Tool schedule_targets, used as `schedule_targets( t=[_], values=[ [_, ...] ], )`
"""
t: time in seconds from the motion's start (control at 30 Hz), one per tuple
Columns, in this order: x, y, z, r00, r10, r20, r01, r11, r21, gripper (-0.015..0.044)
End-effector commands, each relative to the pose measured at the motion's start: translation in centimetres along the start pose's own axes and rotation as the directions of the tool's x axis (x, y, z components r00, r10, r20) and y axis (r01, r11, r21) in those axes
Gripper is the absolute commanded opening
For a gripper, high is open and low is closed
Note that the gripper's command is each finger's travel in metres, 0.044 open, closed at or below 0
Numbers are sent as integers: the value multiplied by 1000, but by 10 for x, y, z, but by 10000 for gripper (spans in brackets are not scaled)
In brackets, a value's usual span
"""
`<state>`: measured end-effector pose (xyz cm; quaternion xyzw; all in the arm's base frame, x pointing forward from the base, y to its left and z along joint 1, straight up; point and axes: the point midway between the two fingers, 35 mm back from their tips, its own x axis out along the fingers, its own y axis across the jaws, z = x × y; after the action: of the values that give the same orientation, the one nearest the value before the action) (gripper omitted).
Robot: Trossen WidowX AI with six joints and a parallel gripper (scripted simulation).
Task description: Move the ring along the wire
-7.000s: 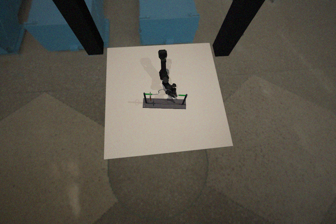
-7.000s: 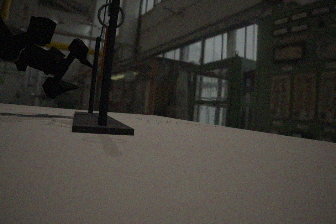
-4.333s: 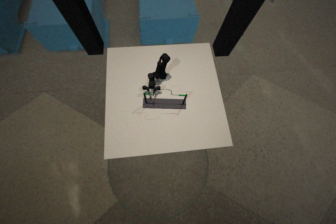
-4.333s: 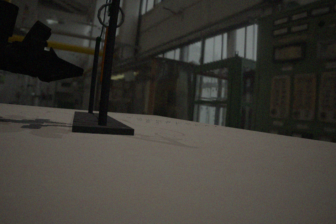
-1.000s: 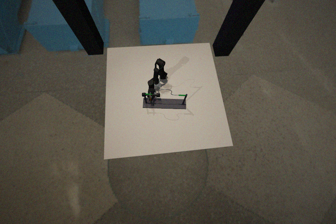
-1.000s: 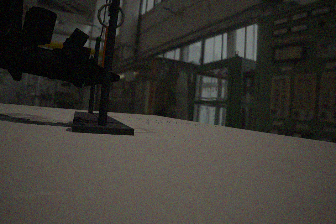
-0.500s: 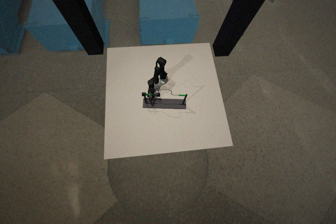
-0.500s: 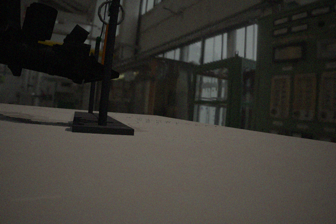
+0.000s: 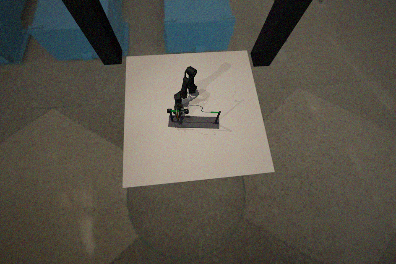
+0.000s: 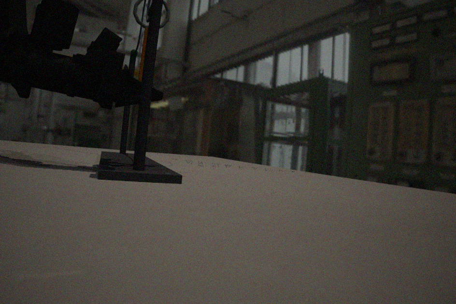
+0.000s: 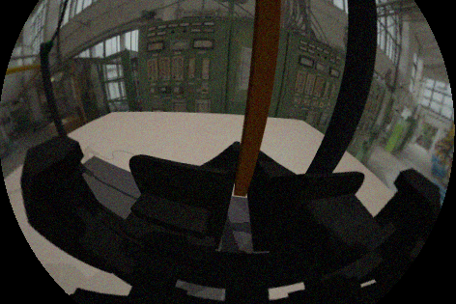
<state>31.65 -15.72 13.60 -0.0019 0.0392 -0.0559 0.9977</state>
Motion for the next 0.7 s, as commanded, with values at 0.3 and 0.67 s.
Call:
schedule_targets(
  t=[0.3, 0.67],
  values=[
    [1, 0, 2, 1000, 3, 5, -3, 1000, -6, -150],
    [1, 5, 2, 1000, 5, 5, -5, 1000, -5, -150]
  ],
)
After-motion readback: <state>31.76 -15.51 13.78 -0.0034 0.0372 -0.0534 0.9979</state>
